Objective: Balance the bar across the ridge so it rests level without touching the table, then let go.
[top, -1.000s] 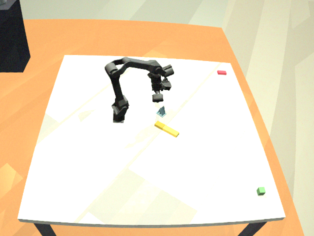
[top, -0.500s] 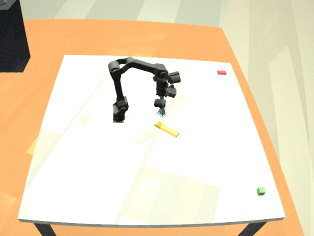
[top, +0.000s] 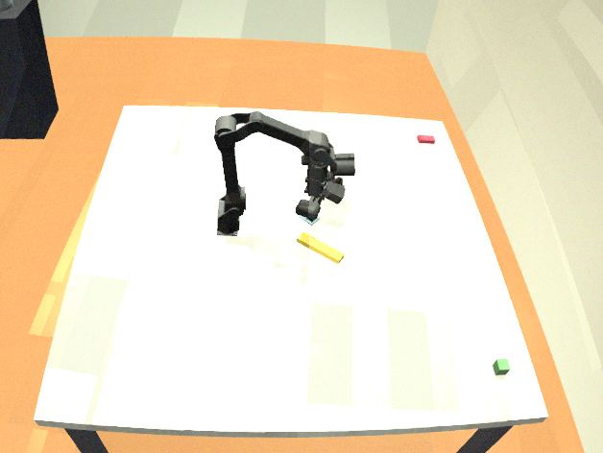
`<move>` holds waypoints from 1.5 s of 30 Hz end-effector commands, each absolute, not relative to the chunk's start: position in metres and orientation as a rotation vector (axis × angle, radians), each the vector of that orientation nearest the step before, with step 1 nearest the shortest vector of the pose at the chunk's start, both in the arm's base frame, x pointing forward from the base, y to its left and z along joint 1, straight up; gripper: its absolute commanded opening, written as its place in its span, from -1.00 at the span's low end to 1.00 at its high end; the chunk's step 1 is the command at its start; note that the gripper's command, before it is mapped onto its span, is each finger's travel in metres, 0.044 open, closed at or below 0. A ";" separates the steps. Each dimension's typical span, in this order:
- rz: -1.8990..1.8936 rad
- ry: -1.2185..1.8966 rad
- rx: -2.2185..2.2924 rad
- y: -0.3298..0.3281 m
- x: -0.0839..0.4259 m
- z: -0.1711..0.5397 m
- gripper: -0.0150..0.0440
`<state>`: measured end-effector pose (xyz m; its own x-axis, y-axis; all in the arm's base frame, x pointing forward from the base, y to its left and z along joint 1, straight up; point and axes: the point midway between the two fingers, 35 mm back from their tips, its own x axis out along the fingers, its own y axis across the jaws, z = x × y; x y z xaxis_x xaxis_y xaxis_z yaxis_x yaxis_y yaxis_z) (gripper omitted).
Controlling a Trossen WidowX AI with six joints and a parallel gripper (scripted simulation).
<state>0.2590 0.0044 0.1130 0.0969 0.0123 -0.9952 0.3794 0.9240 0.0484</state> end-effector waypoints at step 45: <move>-0.483 1.486 0.487 -0.062 0.259 0.053 0.58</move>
